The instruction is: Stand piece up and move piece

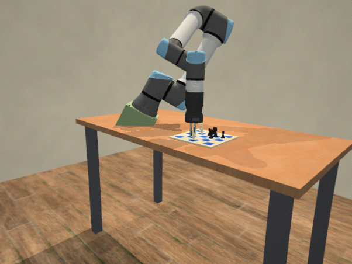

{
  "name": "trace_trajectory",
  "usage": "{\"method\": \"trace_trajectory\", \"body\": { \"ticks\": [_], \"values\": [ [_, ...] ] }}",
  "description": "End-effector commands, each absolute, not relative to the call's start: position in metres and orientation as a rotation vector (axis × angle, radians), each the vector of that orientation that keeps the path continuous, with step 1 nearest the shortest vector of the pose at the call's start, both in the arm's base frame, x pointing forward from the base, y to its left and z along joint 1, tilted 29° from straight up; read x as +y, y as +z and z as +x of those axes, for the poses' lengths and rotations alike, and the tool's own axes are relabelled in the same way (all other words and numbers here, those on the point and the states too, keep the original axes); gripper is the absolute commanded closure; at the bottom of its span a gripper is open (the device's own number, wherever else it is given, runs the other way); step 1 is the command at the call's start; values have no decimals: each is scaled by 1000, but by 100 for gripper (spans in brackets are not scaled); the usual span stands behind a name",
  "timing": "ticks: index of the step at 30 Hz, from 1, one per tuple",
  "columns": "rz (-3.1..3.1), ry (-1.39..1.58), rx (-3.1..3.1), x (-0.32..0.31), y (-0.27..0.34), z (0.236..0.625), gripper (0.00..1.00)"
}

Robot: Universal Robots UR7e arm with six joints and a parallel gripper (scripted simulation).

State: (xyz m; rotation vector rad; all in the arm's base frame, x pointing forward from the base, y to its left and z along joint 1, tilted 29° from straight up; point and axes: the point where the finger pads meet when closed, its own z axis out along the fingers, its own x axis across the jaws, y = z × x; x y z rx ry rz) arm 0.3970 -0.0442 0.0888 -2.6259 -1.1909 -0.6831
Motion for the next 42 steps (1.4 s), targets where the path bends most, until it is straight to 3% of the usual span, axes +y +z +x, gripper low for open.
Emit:
{"method": "trace_trajectory", "body": {
  "ticks": [1, 28, 42],
  "values": [
    [-2626, -684, -1191, -45, 90, 397, 100],
    [-2626, -684, -1191, -76, 172, 366, 100],
    [-2626, -684, -1191, -78, 177, 364, 100]
  ]
}}
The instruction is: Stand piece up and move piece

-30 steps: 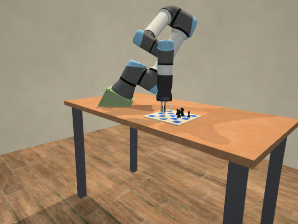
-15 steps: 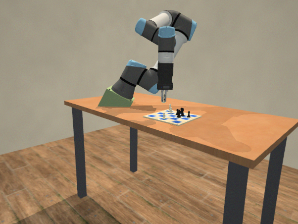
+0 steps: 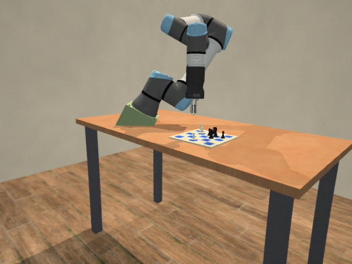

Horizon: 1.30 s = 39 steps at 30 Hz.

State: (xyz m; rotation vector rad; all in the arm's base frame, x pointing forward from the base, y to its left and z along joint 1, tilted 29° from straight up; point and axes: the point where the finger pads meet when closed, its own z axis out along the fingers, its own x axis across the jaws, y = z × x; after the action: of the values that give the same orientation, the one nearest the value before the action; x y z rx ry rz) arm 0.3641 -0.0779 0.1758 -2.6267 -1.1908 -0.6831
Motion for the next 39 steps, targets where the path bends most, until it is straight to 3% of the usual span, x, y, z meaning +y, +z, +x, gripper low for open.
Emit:
{"method": "trace_trajectory", "body": {
  "ticks": [1, 10, 23, 30, 39],
  "values": [
    [-2626, -684, -1191, -78, 177, 364, 100],
    [-2630, -677, -1189, -76, 187, 380, 100],
    [-2638, -673, -1167, -23, 246, 494, 100],
    [-2636, -679, -1161, -5, 257, 517, 100],
    [-2635, -680, -1160, -3, 258, 519, 100]
  ]
}}
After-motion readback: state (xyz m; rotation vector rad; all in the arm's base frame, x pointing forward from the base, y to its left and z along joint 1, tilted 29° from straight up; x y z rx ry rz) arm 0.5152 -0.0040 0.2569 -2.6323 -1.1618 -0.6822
